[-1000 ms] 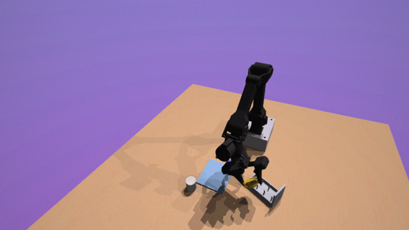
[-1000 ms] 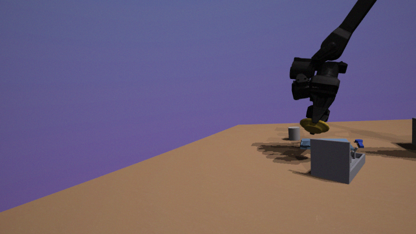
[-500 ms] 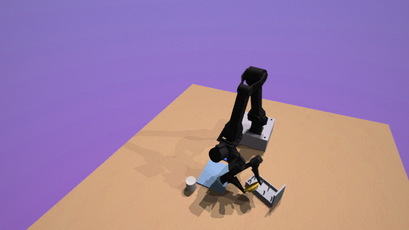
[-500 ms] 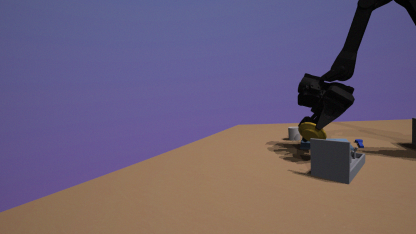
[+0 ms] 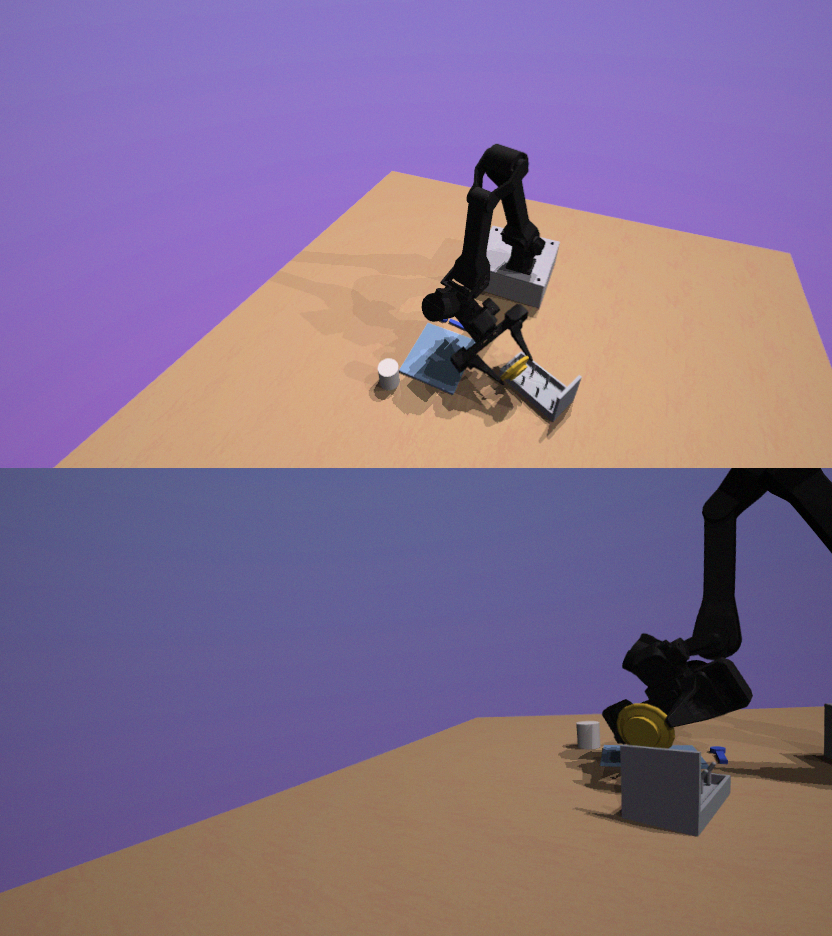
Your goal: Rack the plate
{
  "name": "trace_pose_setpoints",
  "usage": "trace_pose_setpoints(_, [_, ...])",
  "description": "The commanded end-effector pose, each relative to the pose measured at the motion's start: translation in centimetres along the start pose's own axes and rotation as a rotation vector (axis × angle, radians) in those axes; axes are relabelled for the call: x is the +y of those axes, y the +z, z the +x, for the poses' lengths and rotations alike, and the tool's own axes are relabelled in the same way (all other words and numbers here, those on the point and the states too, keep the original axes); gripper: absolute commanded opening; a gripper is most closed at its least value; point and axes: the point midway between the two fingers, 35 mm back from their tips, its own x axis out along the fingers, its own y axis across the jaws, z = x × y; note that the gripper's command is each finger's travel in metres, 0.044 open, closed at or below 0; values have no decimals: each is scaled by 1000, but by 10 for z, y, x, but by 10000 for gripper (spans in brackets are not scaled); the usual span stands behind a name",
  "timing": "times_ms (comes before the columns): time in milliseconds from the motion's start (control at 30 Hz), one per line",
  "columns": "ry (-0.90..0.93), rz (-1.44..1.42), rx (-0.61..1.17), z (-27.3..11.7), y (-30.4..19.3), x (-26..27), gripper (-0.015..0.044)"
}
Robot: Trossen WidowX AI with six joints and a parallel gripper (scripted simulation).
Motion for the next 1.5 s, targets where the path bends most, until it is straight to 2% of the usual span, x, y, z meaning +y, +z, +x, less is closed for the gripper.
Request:
trace_pose_setpoints(0, [36,-89,-65,-6,-5,11,0])
trace_pose_setpoints(367, [108,-374,-246,-26,-11,43,0])
trace_pose_setpoints(1467, [100,-385,-224,-13,-31,33,0])
